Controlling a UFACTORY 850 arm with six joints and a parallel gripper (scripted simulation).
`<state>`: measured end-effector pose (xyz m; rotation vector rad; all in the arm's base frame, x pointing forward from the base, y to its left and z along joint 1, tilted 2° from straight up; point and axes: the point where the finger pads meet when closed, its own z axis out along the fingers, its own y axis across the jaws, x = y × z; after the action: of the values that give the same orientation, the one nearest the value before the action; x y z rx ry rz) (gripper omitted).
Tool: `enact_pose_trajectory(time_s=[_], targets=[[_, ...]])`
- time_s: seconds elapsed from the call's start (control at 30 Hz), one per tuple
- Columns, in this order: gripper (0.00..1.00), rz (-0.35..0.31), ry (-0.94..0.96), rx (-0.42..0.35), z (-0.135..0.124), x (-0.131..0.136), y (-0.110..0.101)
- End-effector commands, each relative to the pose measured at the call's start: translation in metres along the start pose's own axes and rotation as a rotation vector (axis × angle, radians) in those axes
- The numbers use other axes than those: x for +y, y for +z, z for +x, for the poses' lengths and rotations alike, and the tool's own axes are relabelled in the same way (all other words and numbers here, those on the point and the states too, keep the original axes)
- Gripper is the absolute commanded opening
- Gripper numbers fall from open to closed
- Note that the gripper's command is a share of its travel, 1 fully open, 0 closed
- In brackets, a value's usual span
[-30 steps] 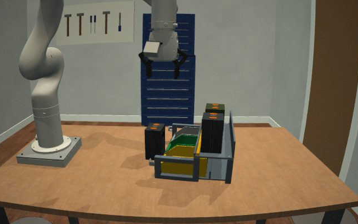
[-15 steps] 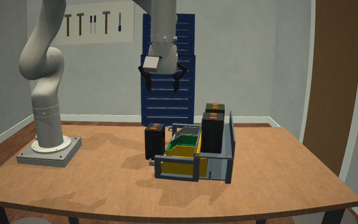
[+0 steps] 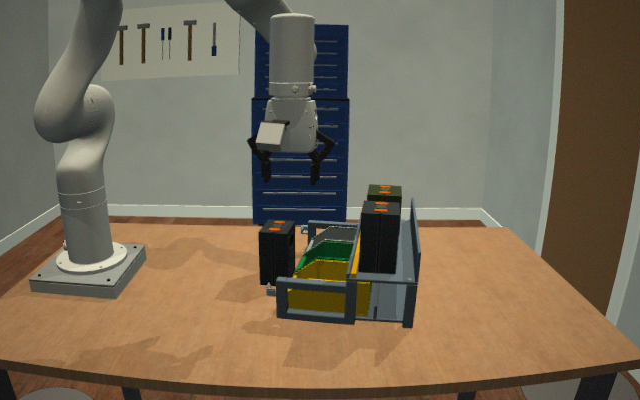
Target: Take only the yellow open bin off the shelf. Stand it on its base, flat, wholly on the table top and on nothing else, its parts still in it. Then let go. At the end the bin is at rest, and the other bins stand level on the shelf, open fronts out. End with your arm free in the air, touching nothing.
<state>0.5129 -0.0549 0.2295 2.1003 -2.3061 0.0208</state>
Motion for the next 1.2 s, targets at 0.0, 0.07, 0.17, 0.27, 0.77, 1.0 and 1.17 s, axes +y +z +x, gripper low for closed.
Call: enact_pose_trajectory(time_s=[0.0, 0.07, 0.17, 0.27, 0.77, 1.0, 1.17], targets=[[1.00, 0.003, 0.000, 0.000, 0.000, -0.002, 0.020], [1.00, 0.003, 0.000, 0.000, 0.000, -0.002, 0.020], [1.00, 0.003, 0.000, 0.000, 0.000, -0.002, 0.020], [1.00, 0.003, 0.000, 0.000, 0.000, -0.002, 0.020], [1.00, 0.003, 0.000, 0.000, 0.000, -0.002, 0.072], [1.00, 0.003, 0.000, 0.000, 0.000, -0.002, 0.066], [1.00, 0.003, 0.000, 0.000, 0.000, -0.002, 0.062]])
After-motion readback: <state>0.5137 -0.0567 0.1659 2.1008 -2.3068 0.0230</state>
